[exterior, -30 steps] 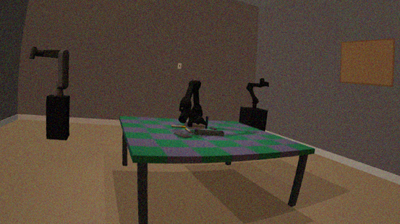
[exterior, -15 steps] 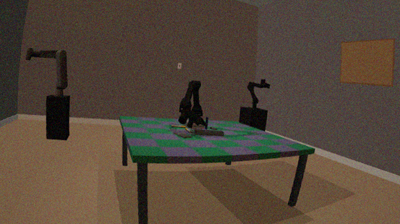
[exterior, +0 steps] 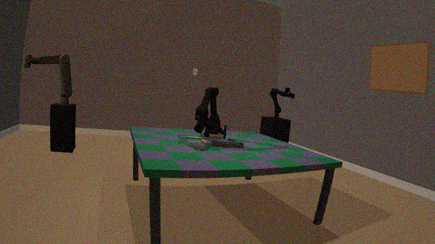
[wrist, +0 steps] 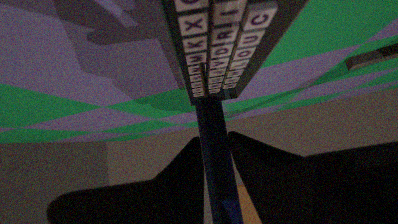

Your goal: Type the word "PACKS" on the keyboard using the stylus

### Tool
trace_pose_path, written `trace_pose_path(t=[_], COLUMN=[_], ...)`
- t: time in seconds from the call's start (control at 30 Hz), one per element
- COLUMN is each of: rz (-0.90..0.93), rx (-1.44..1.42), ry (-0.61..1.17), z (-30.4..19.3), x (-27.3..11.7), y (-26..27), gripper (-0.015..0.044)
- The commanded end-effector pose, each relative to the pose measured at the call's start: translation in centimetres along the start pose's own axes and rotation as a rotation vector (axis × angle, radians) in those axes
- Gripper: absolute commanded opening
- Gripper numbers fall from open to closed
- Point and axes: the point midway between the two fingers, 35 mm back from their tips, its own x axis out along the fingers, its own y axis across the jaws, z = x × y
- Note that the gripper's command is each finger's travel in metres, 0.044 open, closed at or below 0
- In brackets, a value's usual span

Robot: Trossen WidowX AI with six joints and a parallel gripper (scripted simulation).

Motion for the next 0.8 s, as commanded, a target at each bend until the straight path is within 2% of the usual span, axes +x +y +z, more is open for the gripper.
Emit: trace_pose_path(t=[0.0, 0.2, 0.3, 0.4, 0.77], rz=[0.008, 0.007, 0.007, 0.007, 0.009], rx=[-0.008, -0.011, -0.011, -0.011, -0.009], ry=[-0.005, -0.006, -0.006, -0.008, 0.002], z=[-1.6, -1.5, -1.5, -1.7, -4.9], x=[-0.9, -0.9, -0.9, -0.4, 4.0], y=[0.1, 0.1, 0.1, 0.2, 0.2], gripper=[0.0081, 0.0085, 0.0065, 0.0, 0.0])
